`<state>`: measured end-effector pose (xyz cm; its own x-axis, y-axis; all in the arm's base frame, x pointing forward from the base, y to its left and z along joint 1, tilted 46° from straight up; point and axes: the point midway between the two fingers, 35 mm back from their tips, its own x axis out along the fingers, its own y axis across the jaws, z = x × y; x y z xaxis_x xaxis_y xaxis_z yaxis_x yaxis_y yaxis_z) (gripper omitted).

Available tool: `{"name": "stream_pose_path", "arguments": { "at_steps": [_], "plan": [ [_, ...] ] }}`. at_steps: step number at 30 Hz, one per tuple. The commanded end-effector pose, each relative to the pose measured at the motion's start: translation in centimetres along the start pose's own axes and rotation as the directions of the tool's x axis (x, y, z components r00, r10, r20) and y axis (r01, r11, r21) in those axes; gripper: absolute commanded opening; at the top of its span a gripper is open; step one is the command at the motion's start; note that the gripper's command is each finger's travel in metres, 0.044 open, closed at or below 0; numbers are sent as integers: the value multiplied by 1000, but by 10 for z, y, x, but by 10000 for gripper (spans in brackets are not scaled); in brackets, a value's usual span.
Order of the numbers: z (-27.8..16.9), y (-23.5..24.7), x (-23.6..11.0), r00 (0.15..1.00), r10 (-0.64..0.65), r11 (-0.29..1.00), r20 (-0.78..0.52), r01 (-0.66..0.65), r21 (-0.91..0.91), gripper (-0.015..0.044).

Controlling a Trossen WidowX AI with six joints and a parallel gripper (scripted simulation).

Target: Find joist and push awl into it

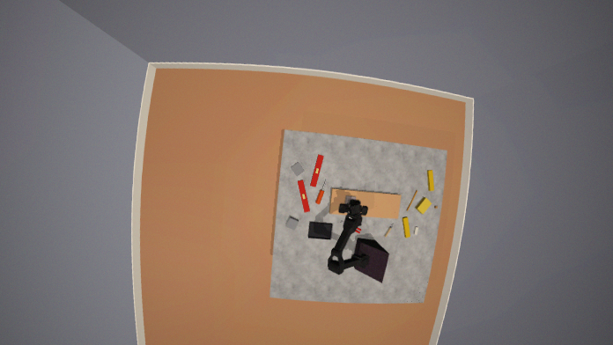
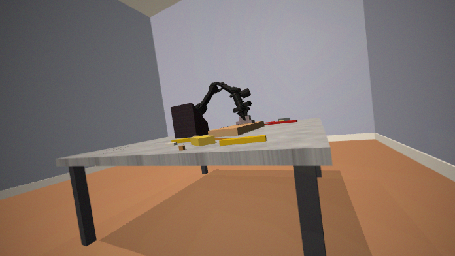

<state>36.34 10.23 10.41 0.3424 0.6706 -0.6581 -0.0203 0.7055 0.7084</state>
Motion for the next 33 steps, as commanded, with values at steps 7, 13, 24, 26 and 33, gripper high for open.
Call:
{"name": "stream_pose_path", "arguments": {
  "at_steps": [7, 13, 24, 26, 33],
  "plan": [
    [0, 39, 0, 1000, 18, 1000, -4, -18, -11, 0],
    [0, 56, -1, 1000, 19, 1000, -3, -19, -11, 0],
    [0, 75, -1, 1000, 20, 1000, -3, -20, -11, 0],
    [0, 75, -1, 1000, 20, 1000, -3, -20, -11, 0],
    [0, 69, -1, 1000, 11, 1000, 1, -11, -6, 0]
  ]
}}
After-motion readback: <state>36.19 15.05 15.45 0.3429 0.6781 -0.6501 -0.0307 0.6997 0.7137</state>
